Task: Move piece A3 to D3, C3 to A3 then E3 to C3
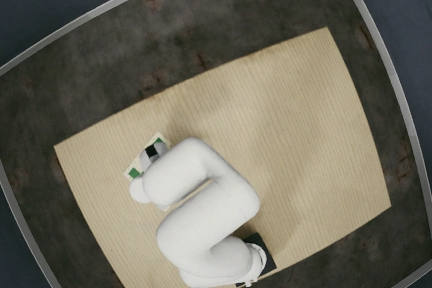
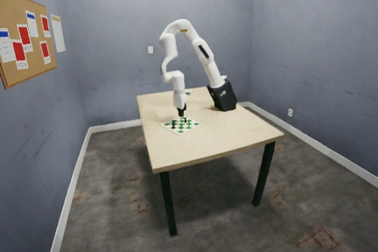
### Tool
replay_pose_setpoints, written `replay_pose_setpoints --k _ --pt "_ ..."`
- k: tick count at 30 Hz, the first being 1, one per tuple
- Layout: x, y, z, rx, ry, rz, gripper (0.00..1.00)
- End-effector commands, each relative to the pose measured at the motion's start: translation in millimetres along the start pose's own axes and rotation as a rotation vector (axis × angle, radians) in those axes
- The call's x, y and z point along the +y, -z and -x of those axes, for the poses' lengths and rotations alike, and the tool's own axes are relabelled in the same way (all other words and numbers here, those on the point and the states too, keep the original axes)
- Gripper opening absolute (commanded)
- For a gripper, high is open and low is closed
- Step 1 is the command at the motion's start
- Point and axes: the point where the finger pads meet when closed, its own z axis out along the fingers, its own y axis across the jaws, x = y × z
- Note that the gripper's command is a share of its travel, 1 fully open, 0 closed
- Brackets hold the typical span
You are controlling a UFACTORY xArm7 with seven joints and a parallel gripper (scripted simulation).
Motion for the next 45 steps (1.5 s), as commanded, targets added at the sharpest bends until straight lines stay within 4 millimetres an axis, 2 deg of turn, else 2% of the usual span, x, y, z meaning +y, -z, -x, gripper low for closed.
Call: replay_pose_setpoints --k 1,6,11,45 --pt "1 -17 3 -0.032 -0.001 -0.006 0.0" --pt "1 -37 3 -0.032 -0.001 -0.006 0.0" --pt "0 -46 4 -0.032 -0.001 -0.006 0.0" --pt "0 -47 4 -0.032 -0.001 -0.006 0.0"
